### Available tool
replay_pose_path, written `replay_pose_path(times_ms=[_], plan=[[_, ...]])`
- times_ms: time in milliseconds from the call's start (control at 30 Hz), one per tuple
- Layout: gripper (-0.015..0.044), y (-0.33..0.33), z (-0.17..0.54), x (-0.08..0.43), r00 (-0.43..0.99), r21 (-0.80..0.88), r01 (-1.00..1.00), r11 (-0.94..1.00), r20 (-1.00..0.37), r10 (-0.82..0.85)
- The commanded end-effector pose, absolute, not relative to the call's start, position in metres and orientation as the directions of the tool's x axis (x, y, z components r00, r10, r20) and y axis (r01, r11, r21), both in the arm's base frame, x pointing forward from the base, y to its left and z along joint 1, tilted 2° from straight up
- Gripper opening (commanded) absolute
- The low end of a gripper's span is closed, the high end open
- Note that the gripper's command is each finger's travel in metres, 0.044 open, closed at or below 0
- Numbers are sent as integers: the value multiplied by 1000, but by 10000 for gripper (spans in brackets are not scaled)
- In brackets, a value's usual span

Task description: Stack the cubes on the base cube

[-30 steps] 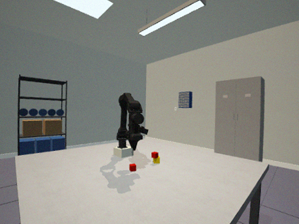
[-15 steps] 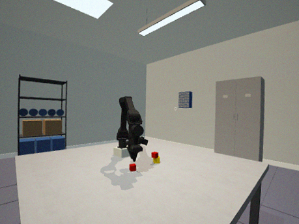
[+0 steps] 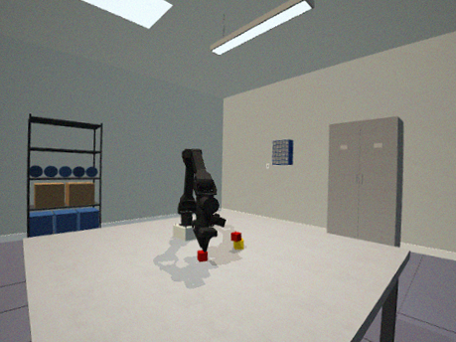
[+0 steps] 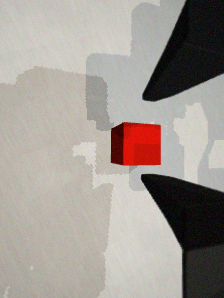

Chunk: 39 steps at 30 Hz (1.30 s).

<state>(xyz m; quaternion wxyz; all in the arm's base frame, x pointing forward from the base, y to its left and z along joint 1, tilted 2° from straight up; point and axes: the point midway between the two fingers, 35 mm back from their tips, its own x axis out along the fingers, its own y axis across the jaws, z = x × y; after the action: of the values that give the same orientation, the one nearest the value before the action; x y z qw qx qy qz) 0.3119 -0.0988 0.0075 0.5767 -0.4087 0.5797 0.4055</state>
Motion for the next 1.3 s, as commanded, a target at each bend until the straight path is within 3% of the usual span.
replay_pose_path(times_ms=[0,367,567,1267], plan=[[265,-98,-2,308,-17,14,-944,331,-1000,-6],[265,-98,-18,307,-17,14,-944,331,-1000,-6],[107,-98,-18,307,-17,14,-944,331,-1000,-6],[105,-100,33,314,-16,13,-944,331,-1000,-6]])
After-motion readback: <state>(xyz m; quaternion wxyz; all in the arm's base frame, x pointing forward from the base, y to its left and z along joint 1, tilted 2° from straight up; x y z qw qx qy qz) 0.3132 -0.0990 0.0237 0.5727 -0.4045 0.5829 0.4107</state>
